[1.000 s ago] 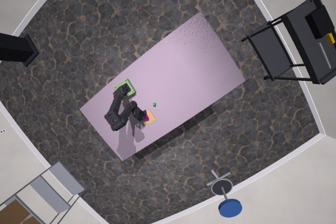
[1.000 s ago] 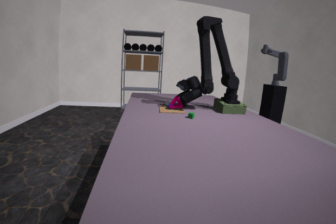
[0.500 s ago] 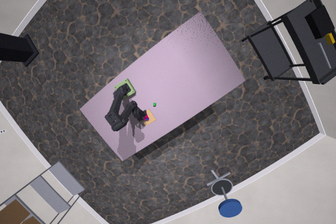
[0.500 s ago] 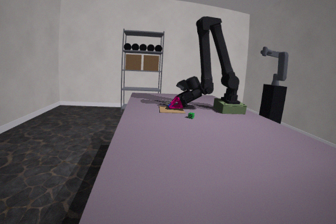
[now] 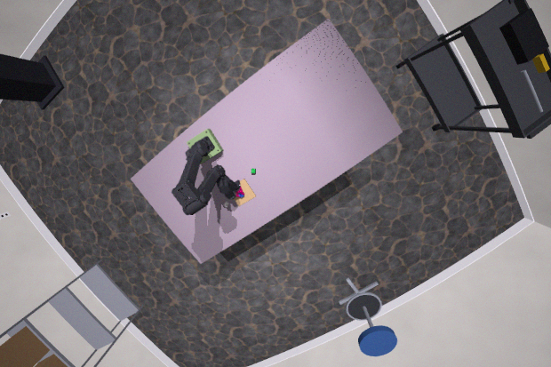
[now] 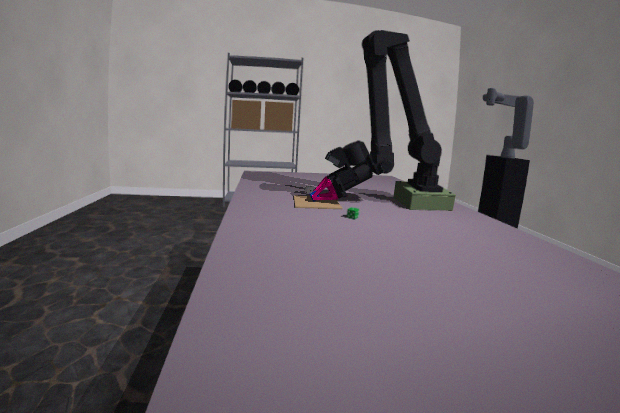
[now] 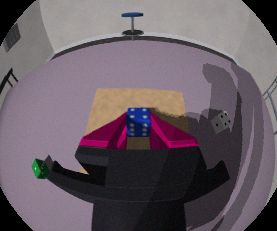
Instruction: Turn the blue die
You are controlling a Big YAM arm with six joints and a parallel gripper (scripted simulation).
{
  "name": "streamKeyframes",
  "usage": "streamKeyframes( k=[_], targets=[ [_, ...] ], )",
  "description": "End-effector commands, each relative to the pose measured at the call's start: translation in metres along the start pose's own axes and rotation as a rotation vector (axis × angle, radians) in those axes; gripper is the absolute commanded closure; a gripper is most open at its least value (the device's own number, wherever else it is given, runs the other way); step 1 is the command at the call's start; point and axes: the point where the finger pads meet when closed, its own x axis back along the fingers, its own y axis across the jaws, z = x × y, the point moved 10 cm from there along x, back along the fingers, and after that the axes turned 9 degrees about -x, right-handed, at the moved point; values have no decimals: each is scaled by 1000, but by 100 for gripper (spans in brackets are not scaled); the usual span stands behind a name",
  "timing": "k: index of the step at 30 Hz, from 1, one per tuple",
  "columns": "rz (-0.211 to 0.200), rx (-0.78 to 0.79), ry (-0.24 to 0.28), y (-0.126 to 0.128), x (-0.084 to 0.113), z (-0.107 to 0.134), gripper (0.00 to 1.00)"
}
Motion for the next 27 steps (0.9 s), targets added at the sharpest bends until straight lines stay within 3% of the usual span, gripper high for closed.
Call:
streamKeyframes(
  k=[1, 12, 27],
  targets=[
    [-21, -2, -42, 7, -1, -7, 80],
    [-21, -2, -42, 7, -1, -7, 80],
    [-21, -1, -42, 7, -1, -7, 61]
  ],
)
